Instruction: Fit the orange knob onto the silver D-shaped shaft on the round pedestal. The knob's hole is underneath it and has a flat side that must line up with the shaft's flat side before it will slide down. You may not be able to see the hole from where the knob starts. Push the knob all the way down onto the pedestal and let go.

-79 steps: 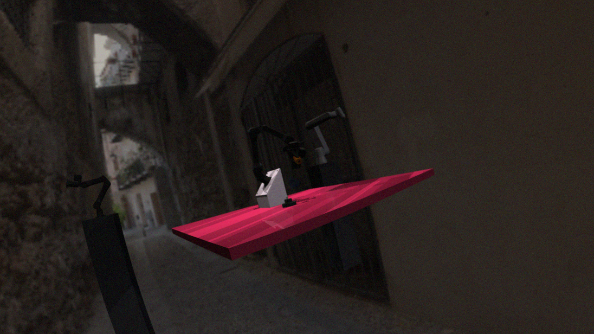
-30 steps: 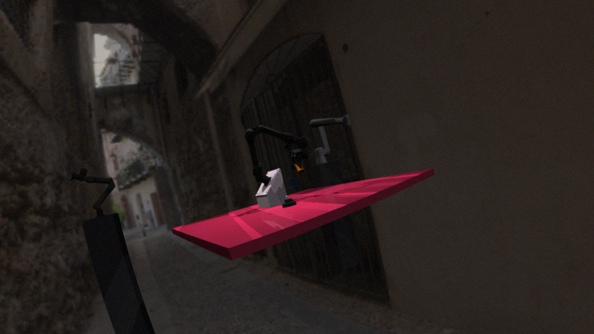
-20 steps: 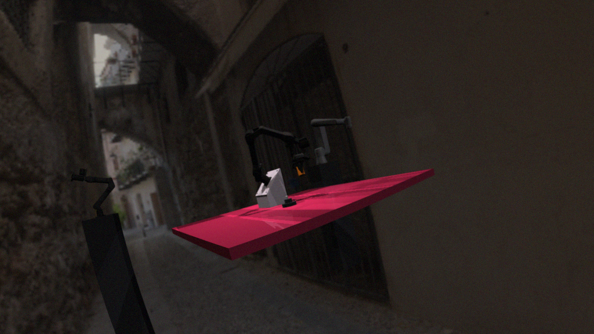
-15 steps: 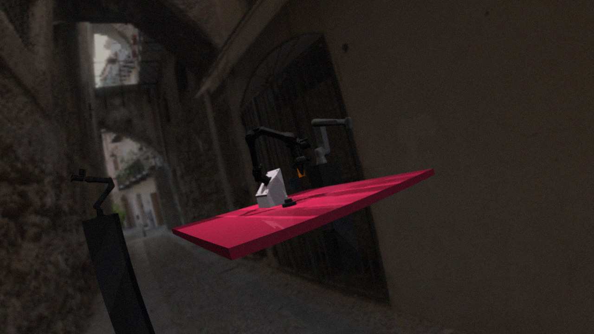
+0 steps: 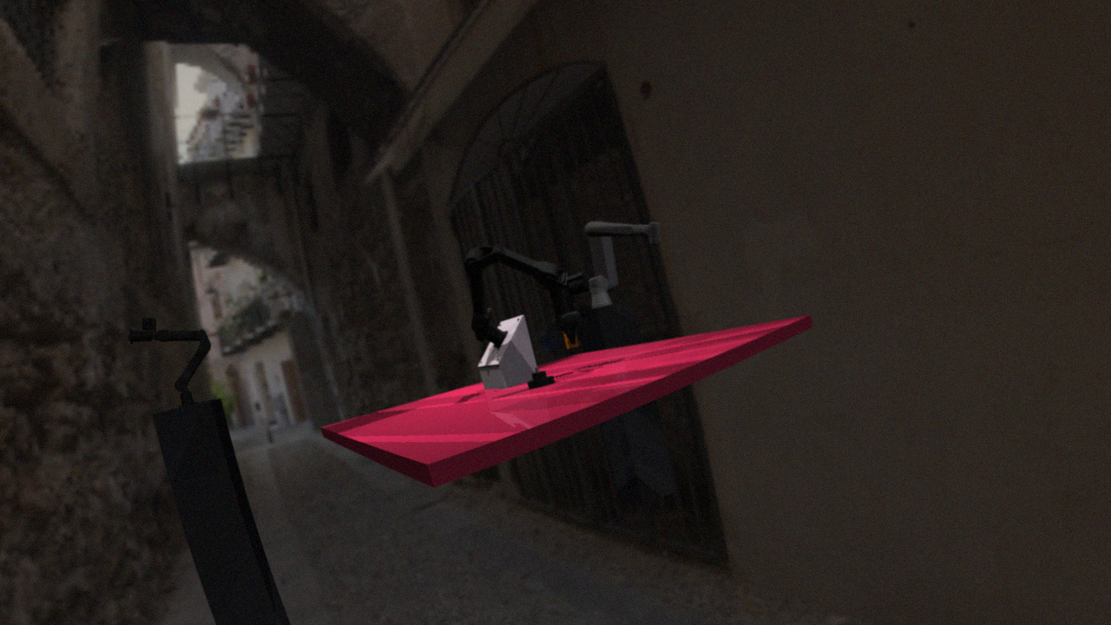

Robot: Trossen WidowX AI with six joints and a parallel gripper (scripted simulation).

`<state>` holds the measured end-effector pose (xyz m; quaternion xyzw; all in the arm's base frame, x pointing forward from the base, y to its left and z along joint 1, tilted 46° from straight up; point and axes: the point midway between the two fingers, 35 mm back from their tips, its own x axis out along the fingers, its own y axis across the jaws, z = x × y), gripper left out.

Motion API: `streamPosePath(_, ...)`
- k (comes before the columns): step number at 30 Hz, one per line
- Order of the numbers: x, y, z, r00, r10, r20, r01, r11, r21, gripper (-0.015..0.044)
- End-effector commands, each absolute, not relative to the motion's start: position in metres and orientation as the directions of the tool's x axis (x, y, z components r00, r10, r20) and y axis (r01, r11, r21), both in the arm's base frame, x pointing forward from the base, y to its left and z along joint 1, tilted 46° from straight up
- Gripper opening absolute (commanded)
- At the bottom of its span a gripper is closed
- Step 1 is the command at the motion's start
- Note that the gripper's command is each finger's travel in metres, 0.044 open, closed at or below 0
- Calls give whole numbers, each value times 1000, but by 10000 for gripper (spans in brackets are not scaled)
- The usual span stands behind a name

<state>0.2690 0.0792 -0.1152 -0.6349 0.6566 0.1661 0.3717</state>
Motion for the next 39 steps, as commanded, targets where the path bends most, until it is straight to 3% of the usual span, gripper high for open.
streamPosePath(1, 272, 65, -129, 79, -713, -697, -958, 139, -250, 0)
streamPosePath(20, 278, 18, -178, 55, -717, -694, -958, 157, -238, 0)
streamPosePath(29, 278, 20, -177, 54, -714, -698, -958, 161, -239, 236)
streamPosePath(39, 278, 20, -177, 54, -714, -698, -958, 161, -239, 240)
